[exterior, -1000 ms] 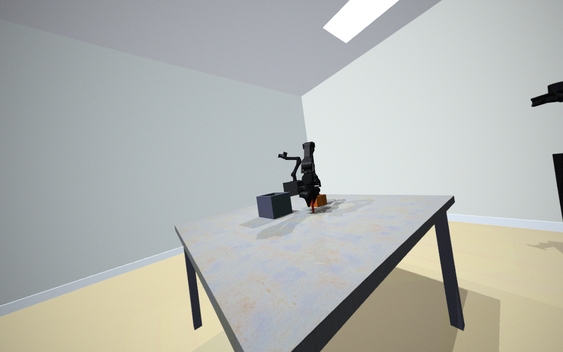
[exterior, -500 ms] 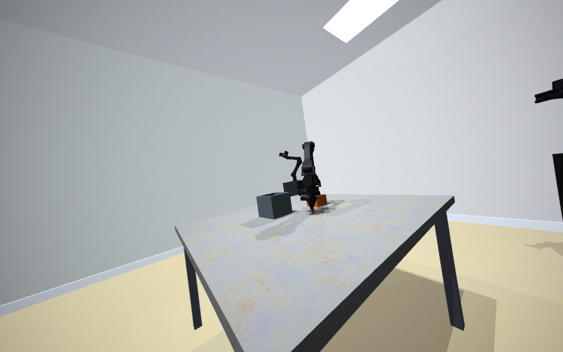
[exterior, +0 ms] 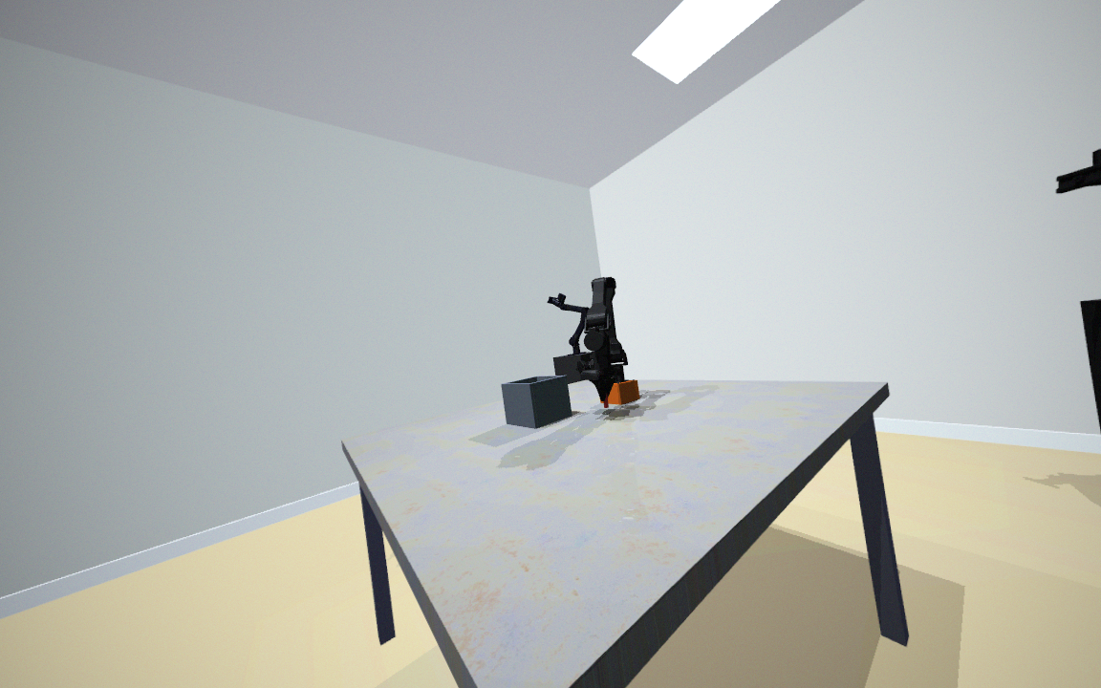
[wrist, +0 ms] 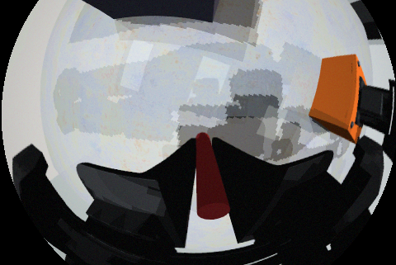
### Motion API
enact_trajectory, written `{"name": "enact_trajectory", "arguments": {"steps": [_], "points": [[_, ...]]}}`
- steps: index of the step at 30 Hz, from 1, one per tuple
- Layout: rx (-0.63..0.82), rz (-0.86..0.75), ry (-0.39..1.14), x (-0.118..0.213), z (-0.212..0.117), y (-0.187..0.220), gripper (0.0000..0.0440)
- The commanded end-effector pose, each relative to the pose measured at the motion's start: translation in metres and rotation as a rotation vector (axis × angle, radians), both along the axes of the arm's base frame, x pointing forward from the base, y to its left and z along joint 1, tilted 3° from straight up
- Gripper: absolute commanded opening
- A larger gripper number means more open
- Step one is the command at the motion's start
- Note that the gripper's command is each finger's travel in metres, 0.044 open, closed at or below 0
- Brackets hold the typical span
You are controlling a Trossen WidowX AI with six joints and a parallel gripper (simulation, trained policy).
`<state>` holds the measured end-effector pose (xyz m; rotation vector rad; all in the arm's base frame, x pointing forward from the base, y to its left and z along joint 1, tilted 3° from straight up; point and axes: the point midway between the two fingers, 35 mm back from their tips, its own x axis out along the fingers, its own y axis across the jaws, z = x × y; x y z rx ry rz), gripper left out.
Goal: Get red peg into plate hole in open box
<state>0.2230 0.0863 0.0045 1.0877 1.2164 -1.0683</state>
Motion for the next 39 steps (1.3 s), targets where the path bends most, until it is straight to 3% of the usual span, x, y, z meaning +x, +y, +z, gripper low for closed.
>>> {"name": "enact_trajectory", "arguments": {"steps": [1,13,25,39], "points": [[0.017,-0.007,-0.06,0.012,0.019,-0.001,0.0],[0.027,-0.006,-0.164,0.037,0.069,-0.015,0.0],[-0.018,-0.011,-0.196,0.051,0.115,-0.054,0.0],[-0.077,-0.043,-0.177,0.054,0.134,-0.105,0.0]]}}
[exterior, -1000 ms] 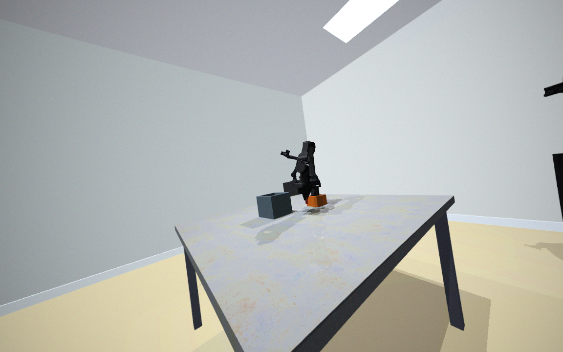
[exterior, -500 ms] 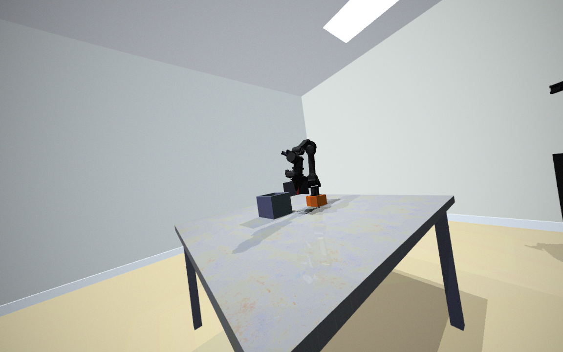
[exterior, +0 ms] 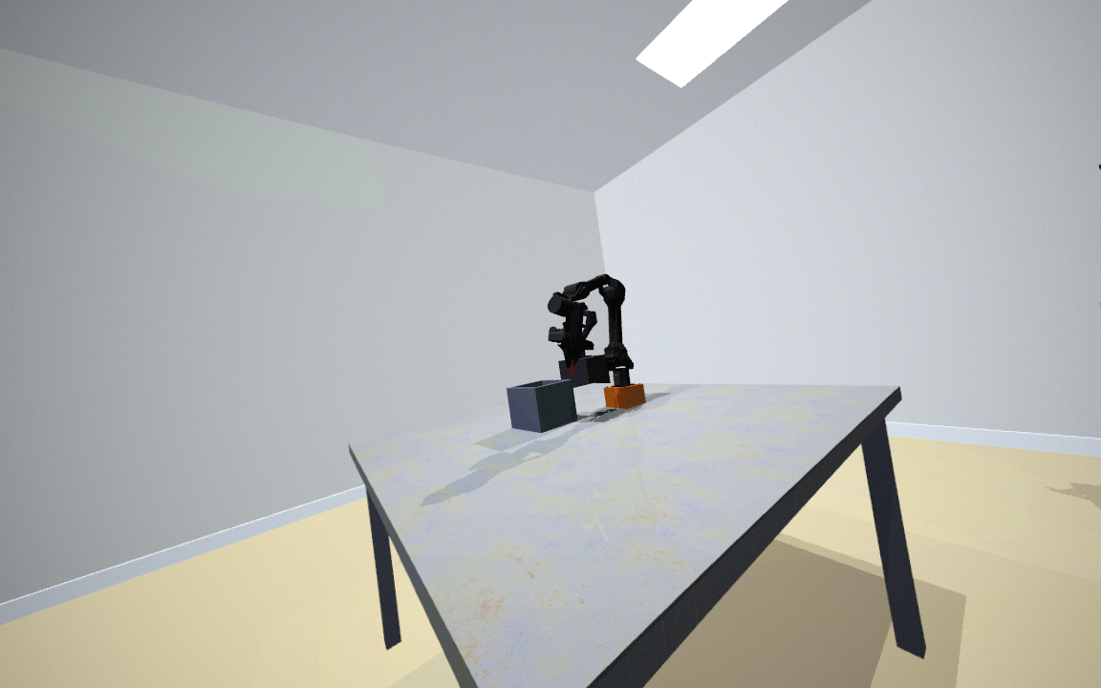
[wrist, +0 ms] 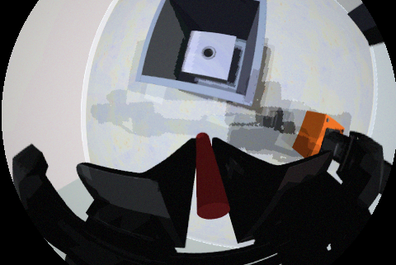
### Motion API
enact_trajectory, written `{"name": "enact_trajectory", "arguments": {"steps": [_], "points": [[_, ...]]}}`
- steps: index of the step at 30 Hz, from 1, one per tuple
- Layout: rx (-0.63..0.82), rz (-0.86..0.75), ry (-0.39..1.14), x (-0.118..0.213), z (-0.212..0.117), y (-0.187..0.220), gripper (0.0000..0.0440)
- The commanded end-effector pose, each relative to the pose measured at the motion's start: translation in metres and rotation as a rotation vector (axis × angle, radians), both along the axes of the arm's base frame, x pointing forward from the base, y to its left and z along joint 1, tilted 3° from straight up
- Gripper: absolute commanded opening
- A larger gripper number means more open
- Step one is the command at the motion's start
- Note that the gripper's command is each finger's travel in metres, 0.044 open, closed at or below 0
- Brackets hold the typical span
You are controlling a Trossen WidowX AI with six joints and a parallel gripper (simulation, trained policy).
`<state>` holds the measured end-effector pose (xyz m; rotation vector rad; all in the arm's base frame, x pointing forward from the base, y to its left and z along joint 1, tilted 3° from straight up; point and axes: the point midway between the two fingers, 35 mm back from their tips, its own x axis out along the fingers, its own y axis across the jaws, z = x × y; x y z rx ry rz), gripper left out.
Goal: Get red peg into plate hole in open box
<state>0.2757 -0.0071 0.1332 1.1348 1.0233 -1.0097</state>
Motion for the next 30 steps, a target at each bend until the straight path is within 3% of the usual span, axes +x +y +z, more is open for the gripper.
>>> {"name": "enact_trajectory", "arguments": {"steps": [1,30], "points": [[-0.018,-0.011,0.0,0.002,0.005,-0.015,0.0],[-0.026,-0.047,0.077,0.008,-0.02,-0.089,0.0]]}}
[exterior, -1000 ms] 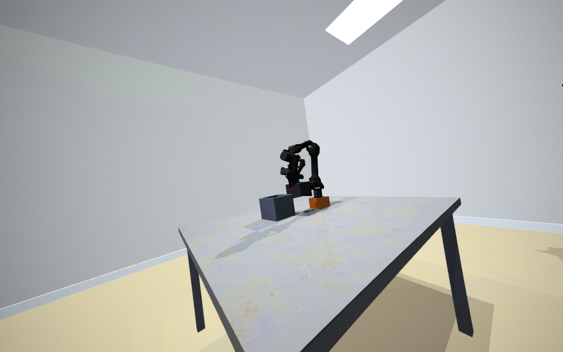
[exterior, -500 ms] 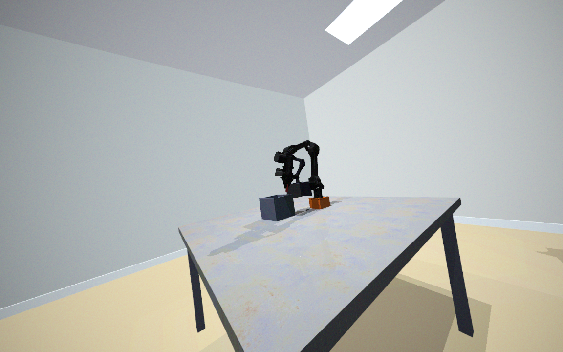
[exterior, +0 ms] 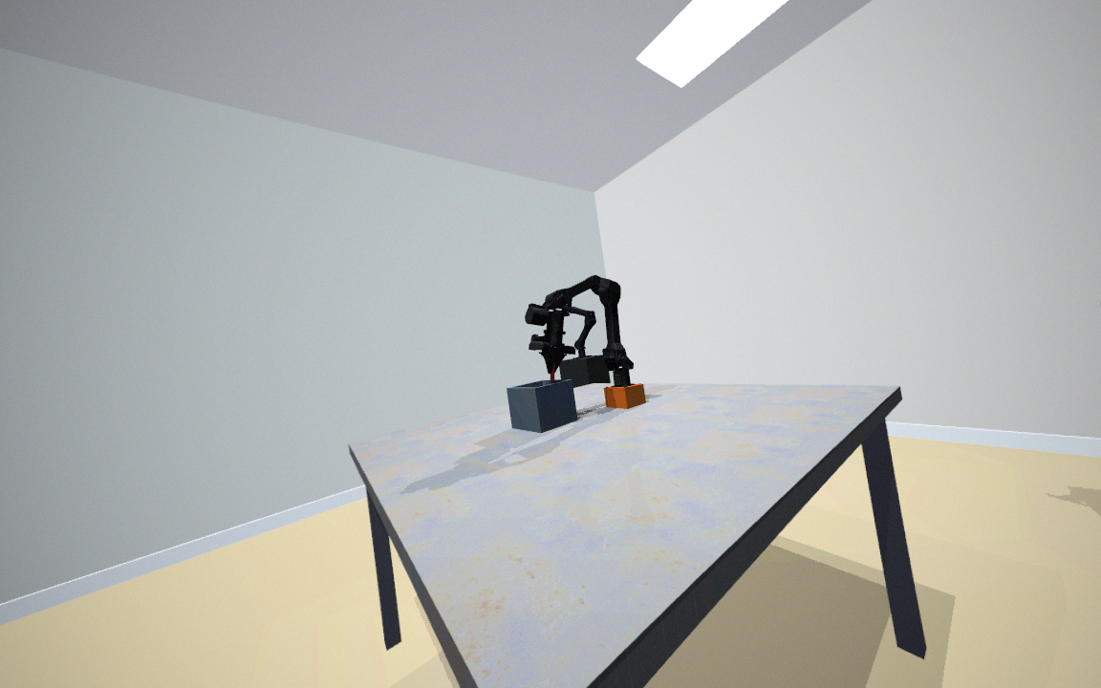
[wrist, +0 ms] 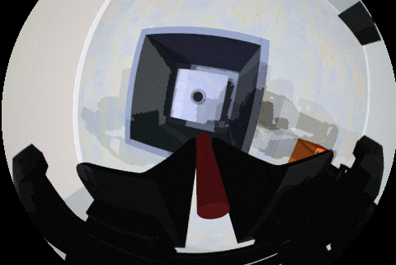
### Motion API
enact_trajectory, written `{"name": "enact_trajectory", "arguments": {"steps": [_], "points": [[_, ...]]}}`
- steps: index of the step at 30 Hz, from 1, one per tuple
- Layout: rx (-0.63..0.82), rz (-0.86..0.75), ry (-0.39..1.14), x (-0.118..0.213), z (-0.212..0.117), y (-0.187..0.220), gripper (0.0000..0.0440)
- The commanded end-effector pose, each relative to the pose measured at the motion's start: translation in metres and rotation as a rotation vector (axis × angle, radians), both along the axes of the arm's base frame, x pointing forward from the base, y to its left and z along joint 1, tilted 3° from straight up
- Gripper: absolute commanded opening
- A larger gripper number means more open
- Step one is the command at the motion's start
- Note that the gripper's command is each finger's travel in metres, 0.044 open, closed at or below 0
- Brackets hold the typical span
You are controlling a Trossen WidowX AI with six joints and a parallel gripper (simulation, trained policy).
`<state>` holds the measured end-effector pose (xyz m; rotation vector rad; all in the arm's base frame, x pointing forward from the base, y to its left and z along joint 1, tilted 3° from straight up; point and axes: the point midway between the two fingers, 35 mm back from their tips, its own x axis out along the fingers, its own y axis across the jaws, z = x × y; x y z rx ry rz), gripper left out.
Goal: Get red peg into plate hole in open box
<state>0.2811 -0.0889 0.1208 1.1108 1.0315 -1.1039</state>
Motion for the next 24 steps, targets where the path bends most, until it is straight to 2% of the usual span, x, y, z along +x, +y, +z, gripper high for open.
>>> {"name": "enact_trajectory", "arguments": {"steps": [1,24], "points": [[0.008,0.0,0.015,0.002,-0.009,-0.009,0.0],[0.036,0.011,0.025,0.013,-0.058,-0.04,0.0002]]}}
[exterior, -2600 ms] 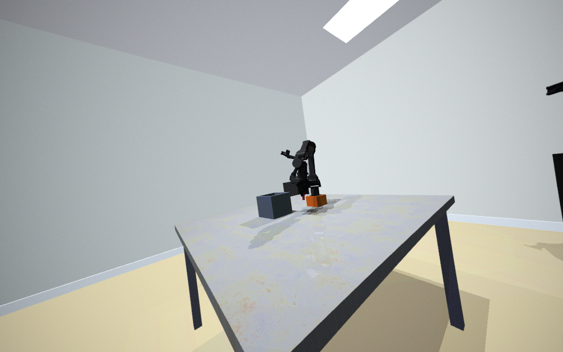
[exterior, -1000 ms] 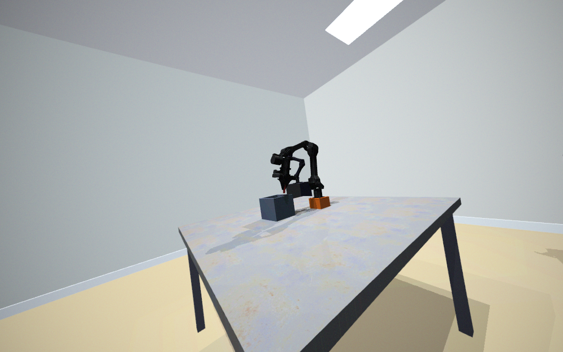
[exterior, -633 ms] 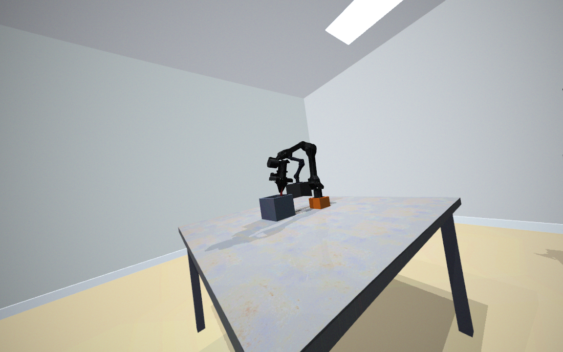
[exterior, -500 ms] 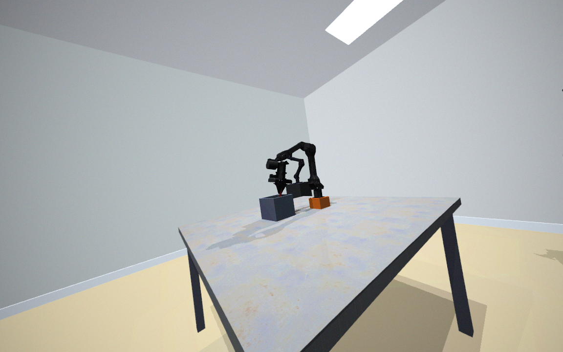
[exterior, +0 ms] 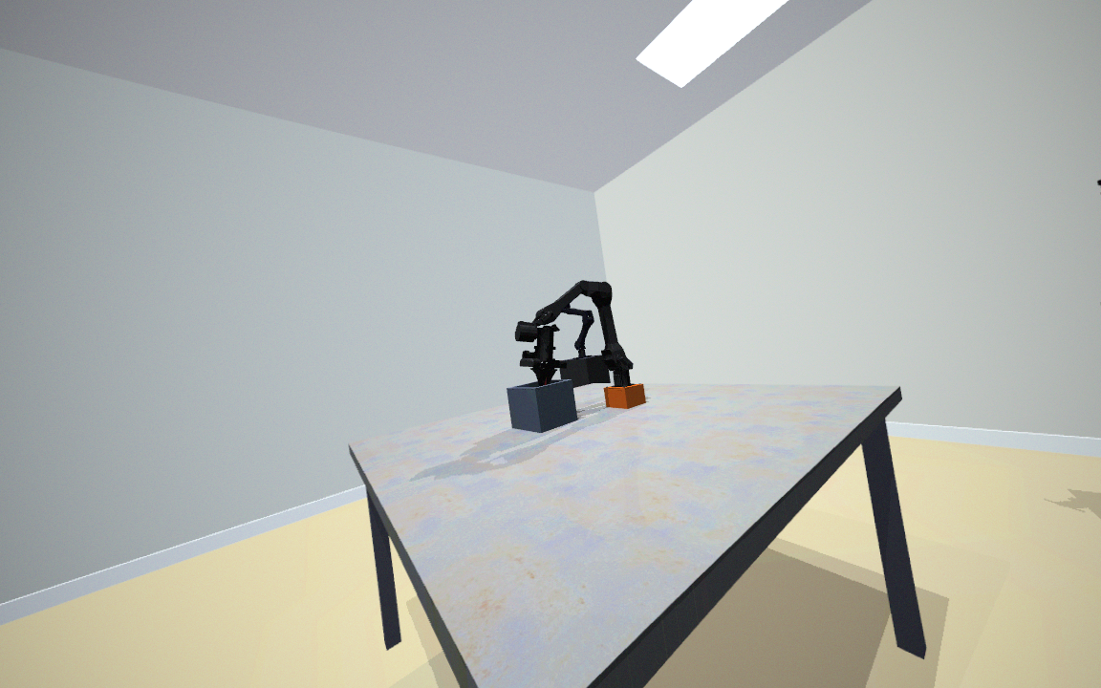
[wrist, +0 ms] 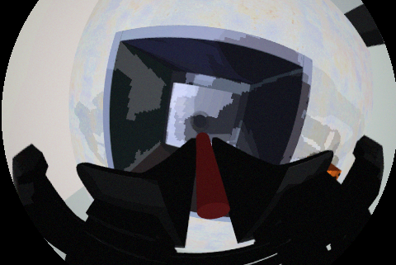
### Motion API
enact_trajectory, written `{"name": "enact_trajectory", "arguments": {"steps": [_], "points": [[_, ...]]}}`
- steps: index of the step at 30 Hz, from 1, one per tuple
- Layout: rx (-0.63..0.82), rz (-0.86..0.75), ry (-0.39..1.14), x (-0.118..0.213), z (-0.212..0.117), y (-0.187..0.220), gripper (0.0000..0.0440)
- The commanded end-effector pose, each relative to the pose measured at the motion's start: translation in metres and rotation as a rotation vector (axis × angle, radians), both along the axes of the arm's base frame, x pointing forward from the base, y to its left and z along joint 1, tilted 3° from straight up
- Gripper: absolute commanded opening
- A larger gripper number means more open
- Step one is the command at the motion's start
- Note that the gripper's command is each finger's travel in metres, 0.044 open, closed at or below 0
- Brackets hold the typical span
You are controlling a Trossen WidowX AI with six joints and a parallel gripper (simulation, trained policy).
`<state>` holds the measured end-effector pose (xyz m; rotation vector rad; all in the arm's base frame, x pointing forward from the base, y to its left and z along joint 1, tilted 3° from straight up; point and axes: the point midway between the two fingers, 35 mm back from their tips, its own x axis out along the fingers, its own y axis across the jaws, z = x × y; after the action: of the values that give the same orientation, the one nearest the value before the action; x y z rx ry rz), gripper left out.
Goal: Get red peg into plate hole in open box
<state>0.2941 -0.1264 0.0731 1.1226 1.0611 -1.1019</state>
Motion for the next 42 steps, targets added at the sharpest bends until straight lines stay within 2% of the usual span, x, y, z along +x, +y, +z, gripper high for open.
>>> {"name": "enact_trajectory", "arguments": {"steps": [1,14,16,21,22,32,36,42], "points": [[0.013,0.011,0.01,0.001,-0.012,-0.003,0.0002],[0.019,0.066,0.034,0.006,-0.04,-0.009,0.0004],[0.018,0.073,0.042,0.006,-0.043,-0.01,0.0022],[0.024,0.088,0.069,0.006,-0.05,-0.011,0.0125],[0.029,0.091,0.07,0.007,-0.05,-0.011,0.0133],[0.069,0.113,0.093,0.004,-0.051,-0.016,0.0149],[0.11,0.121,0.081,0.007,-0.046,-0.017,0.018],[0.169,0.124,0.045,0.013,-0.035,-0.021,0.019]]}}
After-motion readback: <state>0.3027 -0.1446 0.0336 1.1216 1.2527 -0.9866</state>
